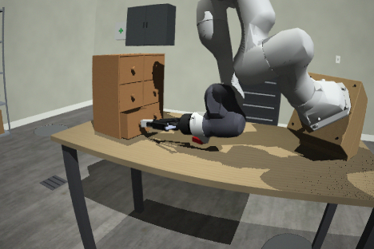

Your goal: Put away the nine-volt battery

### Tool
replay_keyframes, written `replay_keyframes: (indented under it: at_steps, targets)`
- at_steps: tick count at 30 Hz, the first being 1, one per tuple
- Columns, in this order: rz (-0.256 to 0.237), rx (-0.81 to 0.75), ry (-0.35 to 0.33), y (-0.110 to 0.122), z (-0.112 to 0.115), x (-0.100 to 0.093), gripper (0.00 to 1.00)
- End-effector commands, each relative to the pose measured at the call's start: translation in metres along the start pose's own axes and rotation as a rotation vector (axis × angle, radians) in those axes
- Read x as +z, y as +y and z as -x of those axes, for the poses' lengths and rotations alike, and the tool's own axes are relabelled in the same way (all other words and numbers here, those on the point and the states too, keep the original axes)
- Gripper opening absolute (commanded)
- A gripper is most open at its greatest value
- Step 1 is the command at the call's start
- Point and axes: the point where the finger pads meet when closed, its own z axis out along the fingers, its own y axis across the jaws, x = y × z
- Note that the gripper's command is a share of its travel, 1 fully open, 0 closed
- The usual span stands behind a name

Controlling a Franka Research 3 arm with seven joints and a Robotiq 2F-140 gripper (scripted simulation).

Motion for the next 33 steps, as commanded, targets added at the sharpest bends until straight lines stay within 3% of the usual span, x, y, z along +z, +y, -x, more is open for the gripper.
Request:
replay_keyframes:
  at_steps: [1,19,33]
  targets:
    - [-0.004,0.008,0.013,-0.001,-0.003,0.006,0.0]
    - [-0.004,0.008,0.013,-0.001,0.001,0.028,0.0]
    - [-0.004,0.008,0.013,-0.001,0.002,0.035,0.0]
